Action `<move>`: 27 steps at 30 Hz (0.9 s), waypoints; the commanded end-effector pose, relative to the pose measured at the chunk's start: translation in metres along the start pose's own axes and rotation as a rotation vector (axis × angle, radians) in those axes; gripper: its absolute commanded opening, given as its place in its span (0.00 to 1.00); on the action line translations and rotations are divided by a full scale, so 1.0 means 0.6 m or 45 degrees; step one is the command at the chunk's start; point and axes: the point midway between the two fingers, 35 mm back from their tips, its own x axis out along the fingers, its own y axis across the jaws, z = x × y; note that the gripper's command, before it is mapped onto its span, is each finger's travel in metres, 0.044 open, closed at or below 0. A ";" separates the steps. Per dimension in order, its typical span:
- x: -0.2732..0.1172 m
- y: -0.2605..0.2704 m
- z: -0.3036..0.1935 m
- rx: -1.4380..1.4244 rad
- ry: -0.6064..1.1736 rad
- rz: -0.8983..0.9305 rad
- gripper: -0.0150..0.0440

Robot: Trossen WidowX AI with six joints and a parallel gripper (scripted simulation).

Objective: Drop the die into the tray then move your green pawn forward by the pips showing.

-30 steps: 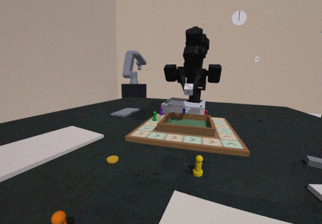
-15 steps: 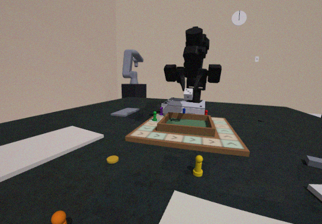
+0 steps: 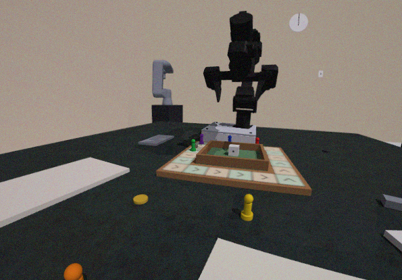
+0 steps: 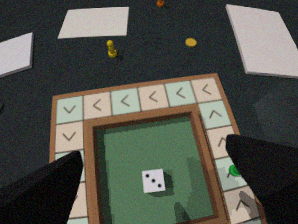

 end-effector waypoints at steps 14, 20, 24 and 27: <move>0.062 0.002 -0.014 -0.001 0.757 0.002 1.00; 0.079 -0.072 -0.025 -0.100 0.800 0.014 0.78; 0.089 -0.160 -0.052 -0.209 0.850 0.050 0.60; 0.088 -0.194 -0.065 -0.243 0.865 0.066 0.59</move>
